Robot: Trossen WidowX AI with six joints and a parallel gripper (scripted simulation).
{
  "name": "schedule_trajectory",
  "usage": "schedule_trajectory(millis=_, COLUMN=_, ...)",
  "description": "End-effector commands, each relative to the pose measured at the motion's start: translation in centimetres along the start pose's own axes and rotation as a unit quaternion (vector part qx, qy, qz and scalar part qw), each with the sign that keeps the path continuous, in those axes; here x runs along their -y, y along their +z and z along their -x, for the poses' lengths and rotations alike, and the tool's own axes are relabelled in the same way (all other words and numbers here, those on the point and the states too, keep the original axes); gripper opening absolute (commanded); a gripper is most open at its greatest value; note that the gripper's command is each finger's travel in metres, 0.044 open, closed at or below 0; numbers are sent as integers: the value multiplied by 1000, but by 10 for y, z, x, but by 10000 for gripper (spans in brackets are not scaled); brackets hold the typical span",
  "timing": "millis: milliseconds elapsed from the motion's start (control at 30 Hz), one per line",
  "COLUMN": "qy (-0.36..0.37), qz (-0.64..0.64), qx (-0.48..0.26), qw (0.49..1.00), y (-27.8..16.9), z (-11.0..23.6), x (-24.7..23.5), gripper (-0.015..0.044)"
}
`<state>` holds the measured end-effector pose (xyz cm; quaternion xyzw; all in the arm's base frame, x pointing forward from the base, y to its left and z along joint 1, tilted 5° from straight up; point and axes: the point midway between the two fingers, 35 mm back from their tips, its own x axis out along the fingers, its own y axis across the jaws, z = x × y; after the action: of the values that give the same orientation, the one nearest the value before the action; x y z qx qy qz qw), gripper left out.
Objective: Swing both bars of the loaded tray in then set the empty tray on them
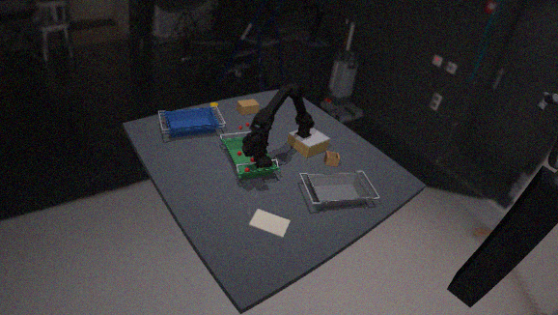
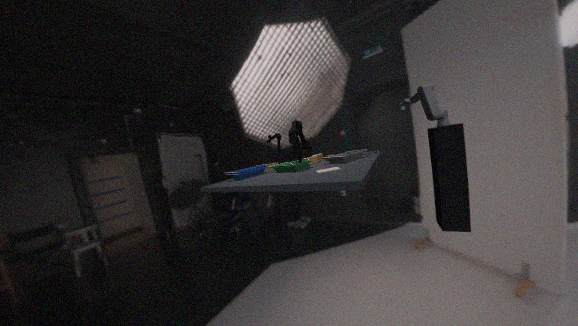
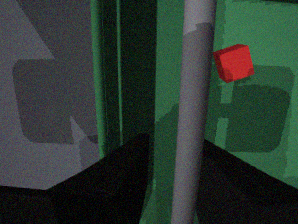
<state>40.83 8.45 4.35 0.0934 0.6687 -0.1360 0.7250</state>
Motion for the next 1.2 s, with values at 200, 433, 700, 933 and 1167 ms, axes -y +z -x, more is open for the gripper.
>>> schedule_trajectory(millis=200, qy=1, qz=3, qx=1, qw=1000, y=0, z=11, x=7, gripper=81)
schedule_trajectory(millis=433, qy=1, qz=3, qx=1, qw=1000, y=0, z=38, x=3, gripper=81)
schedule_trajectory(millis=700, qy=-2, qz=6, qx=-1, qw=1000, y=0, z=28, x=5, gripper=81)
schedule_trajectory(millis=933, qy=-2, qz=6, qx=-1, qw=1000, y=0, z=28, x=5, gripper=81)
schedule_trajectory(millis=1167, qy=-2, qz=6, qx=-1, qw=1000, y=0, z=28, x=5, gripper=81)
